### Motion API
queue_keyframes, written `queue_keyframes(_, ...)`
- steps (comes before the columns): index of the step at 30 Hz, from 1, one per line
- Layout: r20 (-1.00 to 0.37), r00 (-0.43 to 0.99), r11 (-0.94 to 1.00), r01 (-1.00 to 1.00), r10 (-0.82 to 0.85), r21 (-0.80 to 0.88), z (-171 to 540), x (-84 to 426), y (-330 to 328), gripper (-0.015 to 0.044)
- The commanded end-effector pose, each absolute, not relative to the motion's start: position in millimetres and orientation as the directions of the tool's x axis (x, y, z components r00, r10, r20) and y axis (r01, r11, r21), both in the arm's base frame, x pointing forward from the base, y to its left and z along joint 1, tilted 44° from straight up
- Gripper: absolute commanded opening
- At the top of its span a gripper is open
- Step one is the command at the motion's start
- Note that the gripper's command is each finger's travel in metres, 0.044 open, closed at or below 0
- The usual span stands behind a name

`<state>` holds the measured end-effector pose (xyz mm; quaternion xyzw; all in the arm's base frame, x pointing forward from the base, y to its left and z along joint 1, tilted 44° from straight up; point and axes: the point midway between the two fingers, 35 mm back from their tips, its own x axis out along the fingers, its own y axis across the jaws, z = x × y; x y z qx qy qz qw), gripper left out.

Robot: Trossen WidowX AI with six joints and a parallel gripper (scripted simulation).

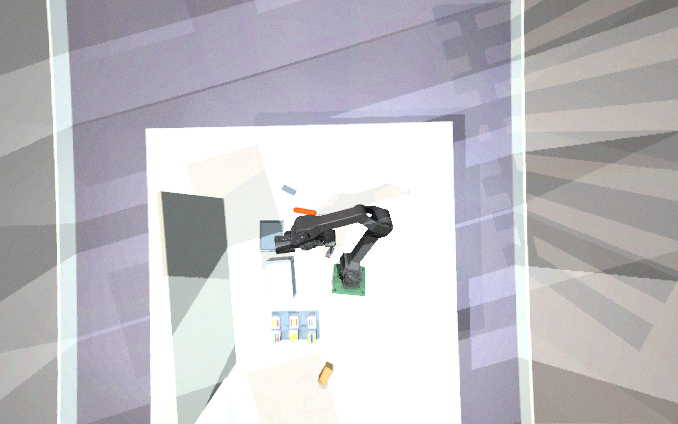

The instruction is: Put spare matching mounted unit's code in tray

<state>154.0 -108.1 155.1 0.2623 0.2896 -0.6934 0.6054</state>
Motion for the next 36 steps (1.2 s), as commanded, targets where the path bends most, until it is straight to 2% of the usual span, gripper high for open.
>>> queue_keyframes(1, -0.717, -0.12, -0.103, 0.992, -0.687, -0.068, 169.5, 158.1, -100.7, 0.0)
queue_keyframes(7, -0.716, -0.12, -0.104, 0.992, -0.688, -0.067, 176.5, 165.4, -98.1, 0.0)
queue_keyframes(36, -0.717, -0.114, -0.104, 0.993, -0.688, -0.058, 174.3, 299.6, -107.7, 0.0)
